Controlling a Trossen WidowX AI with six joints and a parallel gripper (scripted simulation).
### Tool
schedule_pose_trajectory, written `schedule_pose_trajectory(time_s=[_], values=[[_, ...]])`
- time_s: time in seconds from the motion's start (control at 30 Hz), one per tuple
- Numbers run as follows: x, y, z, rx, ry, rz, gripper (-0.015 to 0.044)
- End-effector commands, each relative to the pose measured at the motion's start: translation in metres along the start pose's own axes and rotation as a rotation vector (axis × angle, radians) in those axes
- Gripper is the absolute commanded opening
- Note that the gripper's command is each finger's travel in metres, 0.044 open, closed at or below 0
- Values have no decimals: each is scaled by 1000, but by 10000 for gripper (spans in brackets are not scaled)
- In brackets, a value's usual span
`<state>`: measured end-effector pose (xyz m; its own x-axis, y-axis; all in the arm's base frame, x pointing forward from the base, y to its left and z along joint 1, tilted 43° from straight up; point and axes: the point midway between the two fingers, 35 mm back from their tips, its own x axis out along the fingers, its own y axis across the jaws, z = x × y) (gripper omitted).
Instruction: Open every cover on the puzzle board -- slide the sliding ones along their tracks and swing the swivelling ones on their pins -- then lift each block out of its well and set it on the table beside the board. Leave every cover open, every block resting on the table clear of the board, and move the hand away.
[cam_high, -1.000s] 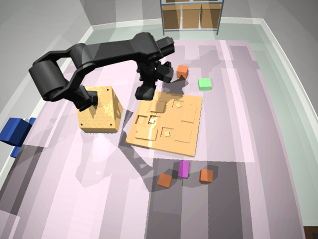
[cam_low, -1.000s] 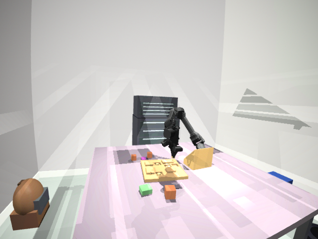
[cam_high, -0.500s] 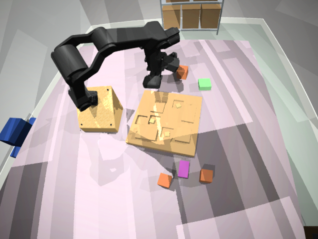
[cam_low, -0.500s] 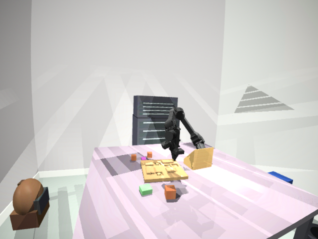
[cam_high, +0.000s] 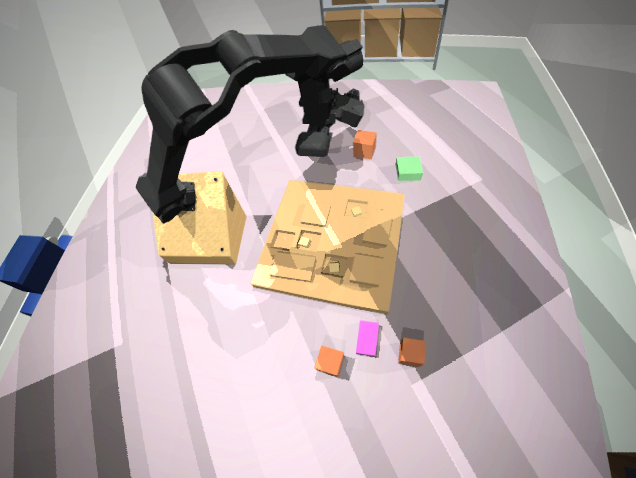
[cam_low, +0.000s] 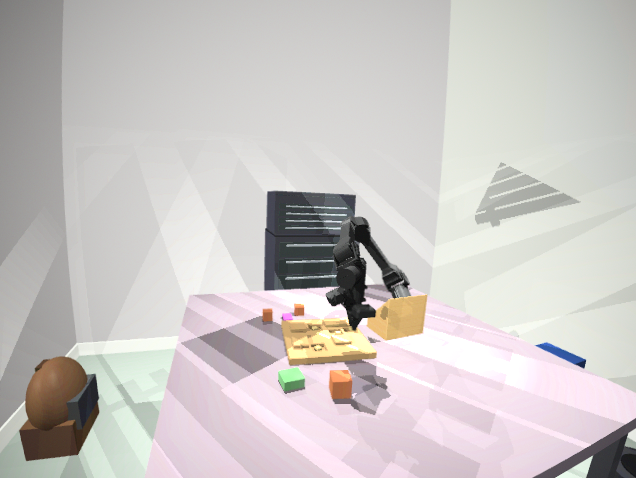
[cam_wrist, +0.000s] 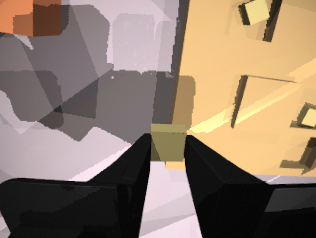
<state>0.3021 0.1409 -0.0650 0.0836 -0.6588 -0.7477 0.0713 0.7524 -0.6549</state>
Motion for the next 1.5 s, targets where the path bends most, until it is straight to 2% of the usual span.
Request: schedule_pose_trajectory(time_s=[0.0, 0.43, 1.47], values=[[2, 13, -1, 6, 7, 1, 80], [11, 60, -8, 9, 6, -4, 80], [60, 62, -5, 9, 5, -3, 80]])
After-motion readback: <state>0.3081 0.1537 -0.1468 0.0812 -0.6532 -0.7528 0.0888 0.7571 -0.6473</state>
